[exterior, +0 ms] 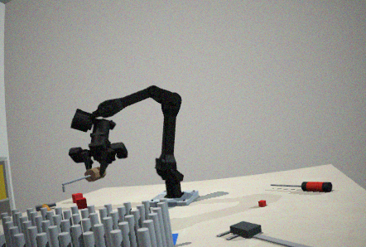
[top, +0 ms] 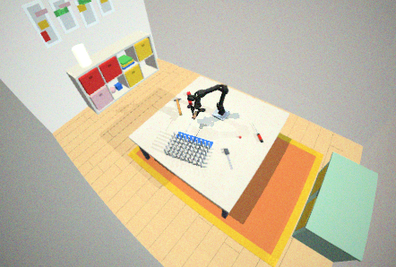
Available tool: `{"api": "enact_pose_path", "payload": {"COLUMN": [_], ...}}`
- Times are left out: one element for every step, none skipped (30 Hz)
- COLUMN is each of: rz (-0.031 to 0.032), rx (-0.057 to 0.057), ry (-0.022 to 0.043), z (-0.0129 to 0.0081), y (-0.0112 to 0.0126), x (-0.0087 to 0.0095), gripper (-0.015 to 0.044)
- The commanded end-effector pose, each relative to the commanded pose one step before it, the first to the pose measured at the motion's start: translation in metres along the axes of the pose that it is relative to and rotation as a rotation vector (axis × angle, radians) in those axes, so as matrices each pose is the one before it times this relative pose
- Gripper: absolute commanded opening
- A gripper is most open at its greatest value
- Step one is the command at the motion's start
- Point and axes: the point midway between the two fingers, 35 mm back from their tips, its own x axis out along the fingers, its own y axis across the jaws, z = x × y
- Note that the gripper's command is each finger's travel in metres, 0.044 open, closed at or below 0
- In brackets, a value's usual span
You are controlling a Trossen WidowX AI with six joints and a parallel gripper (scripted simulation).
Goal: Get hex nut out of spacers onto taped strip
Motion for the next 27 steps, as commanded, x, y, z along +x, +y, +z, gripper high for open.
{"api": "enact_pose_path", "payload": {"rz": [-0.00979, 0.00003, 0.00003, 0.00002, 0.00002, 0.00002, 0.00001, 0.00001, 0.00001, 0.00001, 0.00000, 0.00001, 0.00000, 0.00000, -0.00001, -0.00002, -0.00002, -0.00003, -0.00004, -0.00003, -0.00002, 0.00002, 0.00032, 0.00039, 0.00028, 0.00000, 0.00000], "rx": [0.0103, 0.0000, 0.0000, 0.0000, 0.0000, 0.0000, 0.0000, 0.0000, 0.0000, 0.0000, 0.0001, 0.0001, 0.0001, 0.0001, 0.0001, 0.0001, 0.0001, 0.0001, 0.0001, 0.0001, 0.0001, -0.0007, -0.0004, -0.0005, -0.0004, 0.0000, 0.0000], "ry": [-0.00146, 0.00009, 0.00008, 0.00008, 0.00009, 0.00008, 0.00008, 0.00007, 0.00007, 0.00007, 0.00006, 0.00006, 0.00006, 0.00005, 0.00005, 0.00004, 0.00004, 0.00004, 0.00003, 0.00002, 0.00001, 0.00040, 0.00035, 0.00041, 0.00031, 0.00000, -0.00001], "z": [0.01470, 0.00276, 0.00280, 0.00285, 0.00289, 0.00293, 0.00298, 0.00302, 0.00306, 0.00310, 0.00314, 0.00318, 0.00322, 0.00325, 0.00327, 0.00330, 0.00332, 0.00334, 0.00336, 0.00275, 0.00167, 0.00029, -0.00040, -0.00051, -0.00038, -0.00010, -0.00020], "y": [0.00107, 0.00026, 0.00016, 0.00006, -0.00003, -0.00012, -0.00021, -0.00031, -0.00040, -0.00049, -0.00058, -0.00066, -0.00075, -0.00085, -0.00094, -0.00104, -0.00113, -0.00122, -0.00131, -0.00113, -0.00071, -0.00022, 0.00013, 0.00017, 0.00013, 0.00001, 0.00001], "x": [0.02362, 0.00439, 0.00434, 0.00429, 0.00425, 0.00420, 0.00416, 0.00411, 0.00406, 0.00401, 0.00395, 0.00390, 0.00384, 0.00377, 0.00370, 0.00362, 0.00354, 0.00346, 0.00338, 0.00269, 0.00160, 0.00033, -0.00035, -0.00045, -0.00033, 0.00007, 0.00013], "gripper": [0.0000, 0.0000, 0.0000, 0.0000, 0.0000, 0.0000, 0.0000, 0.0000, 0.0000, 0.0000, 0.0000, 0.0000, 0.0000, 0.0000, 0.0000, 0.0000, 0.0000, 0.0000, 0.0000, 0.0000, 0.0000, 0.0000, 0.0000, 0.0000, 0.0000, 0.0000, 0.0000]}}
